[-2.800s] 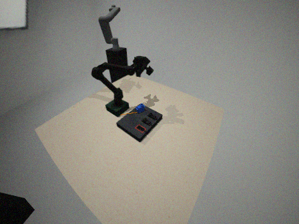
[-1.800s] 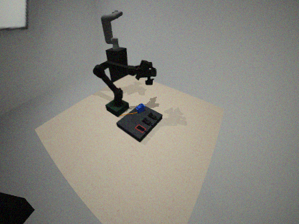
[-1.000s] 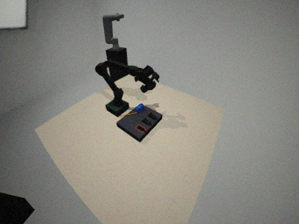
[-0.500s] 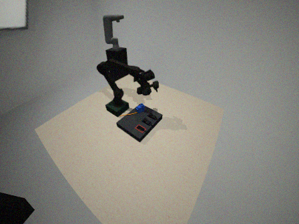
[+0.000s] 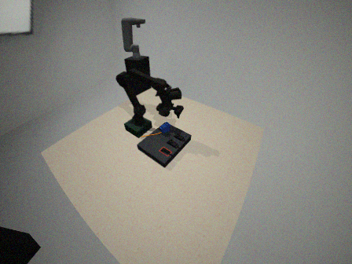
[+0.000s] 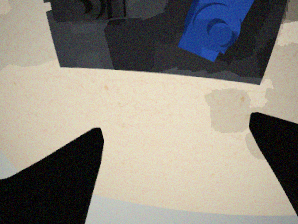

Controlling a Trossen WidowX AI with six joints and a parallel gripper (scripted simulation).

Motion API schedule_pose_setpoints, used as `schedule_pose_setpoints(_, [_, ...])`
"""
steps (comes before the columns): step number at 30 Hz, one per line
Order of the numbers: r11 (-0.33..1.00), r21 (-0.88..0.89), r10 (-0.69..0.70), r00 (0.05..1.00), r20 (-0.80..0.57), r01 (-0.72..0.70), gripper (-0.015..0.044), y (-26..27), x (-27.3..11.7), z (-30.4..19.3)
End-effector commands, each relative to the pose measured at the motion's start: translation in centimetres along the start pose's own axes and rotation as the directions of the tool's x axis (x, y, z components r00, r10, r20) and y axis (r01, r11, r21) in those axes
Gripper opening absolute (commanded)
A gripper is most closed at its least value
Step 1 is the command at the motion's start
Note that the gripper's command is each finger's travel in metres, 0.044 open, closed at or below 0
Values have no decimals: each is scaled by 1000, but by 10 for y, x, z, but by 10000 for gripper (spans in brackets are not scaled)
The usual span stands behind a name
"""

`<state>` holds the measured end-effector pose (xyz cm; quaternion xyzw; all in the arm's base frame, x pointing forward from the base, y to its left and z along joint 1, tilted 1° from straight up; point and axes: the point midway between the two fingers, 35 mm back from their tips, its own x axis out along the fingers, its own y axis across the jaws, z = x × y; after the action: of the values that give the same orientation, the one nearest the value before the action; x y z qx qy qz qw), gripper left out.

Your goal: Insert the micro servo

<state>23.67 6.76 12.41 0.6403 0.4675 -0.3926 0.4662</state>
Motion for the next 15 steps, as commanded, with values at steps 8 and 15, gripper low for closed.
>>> schedule_pose_setpoints(8, [958,278,-122,979,161,73,440,-14,-6,40])
schedule_pose_setpoints(15, [898,432,-207,947,244,85,440,-26,-14,62])
